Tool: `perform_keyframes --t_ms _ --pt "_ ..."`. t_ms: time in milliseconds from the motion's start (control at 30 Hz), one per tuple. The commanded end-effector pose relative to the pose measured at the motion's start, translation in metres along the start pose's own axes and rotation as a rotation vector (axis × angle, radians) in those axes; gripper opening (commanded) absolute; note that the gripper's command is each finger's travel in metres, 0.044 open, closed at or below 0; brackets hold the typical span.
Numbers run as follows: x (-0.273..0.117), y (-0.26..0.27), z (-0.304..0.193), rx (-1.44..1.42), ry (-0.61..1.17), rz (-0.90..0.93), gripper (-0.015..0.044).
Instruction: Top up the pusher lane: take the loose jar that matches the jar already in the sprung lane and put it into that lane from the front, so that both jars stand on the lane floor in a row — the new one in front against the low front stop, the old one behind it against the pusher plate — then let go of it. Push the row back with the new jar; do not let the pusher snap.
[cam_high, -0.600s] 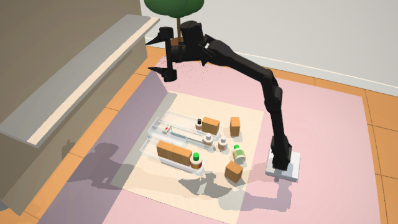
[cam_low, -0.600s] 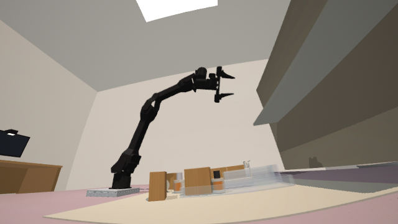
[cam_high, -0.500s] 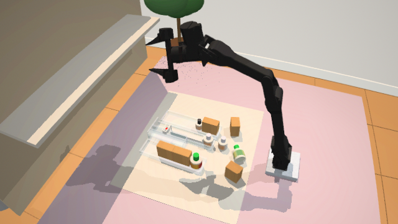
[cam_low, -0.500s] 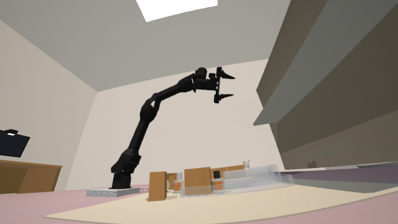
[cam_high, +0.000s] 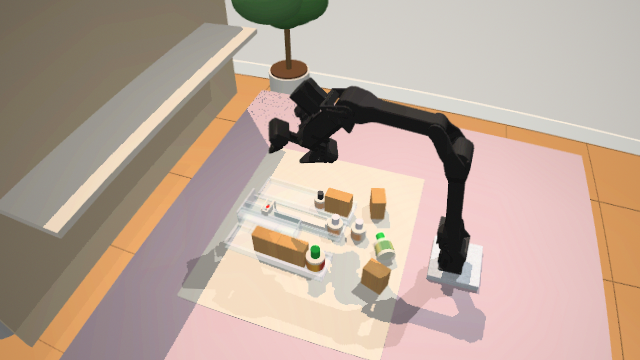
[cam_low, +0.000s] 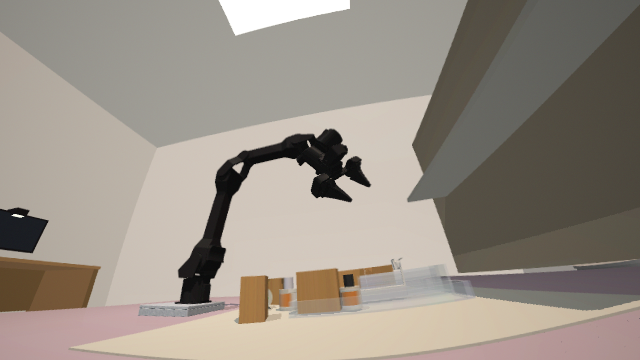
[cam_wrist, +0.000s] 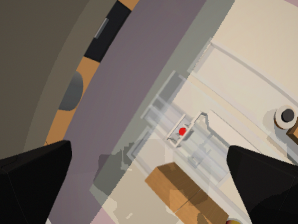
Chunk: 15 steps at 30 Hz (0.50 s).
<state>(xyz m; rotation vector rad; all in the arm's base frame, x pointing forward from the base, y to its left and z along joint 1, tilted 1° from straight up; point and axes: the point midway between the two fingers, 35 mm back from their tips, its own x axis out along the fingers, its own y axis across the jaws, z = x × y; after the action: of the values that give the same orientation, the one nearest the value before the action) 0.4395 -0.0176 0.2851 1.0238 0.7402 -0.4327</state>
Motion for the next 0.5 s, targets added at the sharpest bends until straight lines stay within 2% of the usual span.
perform_keyframes --t_ms 0,367,467 --pt "0.001 -0.072 -0.030 -0.368 0.137 -0.198 0.0440" --pt "-0.021 -0.197 -0.092 -0.986 0.601 -0.385 0.0440" --pt "-0.021 -0.201 -0.095 -1.021 0.636 -0.387 0.0440"
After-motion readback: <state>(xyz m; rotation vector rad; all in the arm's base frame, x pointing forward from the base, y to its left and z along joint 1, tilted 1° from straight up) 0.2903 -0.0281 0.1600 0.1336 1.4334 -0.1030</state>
